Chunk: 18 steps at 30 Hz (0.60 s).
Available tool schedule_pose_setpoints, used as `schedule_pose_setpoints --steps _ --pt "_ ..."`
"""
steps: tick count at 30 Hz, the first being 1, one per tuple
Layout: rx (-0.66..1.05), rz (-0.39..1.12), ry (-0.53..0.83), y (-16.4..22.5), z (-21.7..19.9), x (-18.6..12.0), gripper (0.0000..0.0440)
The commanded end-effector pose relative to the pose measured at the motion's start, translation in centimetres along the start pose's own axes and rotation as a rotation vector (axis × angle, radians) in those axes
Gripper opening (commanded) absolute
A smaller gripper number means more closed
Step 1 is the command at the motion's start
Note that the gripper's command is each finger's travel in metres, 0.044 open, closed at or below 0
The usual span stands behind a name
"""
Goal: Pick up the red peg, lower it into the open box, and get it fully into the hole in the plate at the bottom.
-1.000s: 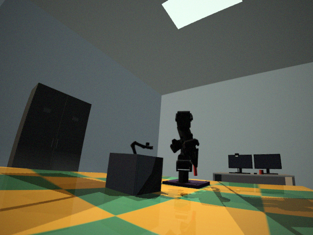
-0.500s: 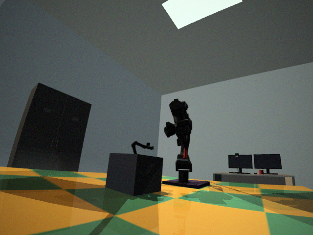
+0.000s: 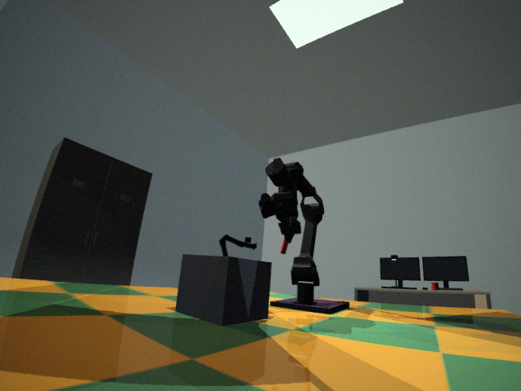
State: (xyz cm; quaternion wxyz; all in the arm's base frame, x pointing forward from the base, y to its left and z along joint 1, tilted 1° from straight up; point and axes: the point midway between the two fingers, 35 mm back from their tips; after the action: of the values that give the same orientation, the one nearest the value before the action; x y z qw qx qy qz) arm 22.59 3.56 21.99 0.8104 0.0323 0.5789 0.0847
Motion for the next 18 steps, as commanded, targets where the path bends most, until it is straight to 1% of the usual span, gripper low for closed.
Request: schedule_pose_setpoints --steps 1,18 --pt "0.010 -0.026 0.011 -1.1 0.4 0.0 0.0000" --pt "0.082 -0.078 0.049 -6.1 2.5 0.4 0.0000"
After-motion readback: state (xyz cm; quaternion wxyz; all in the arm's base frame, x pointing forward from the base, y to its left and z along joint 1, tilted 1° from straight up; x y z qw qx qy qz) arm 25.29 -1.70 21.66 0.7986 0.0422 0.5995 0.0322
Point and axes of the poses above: the point midway between the two fingers, 35 mm back from their tips, its own x axis out along the fingers, its own z axis across the jaws, y = z × x, and after that the axes turned 14 degrees about x, right-handed
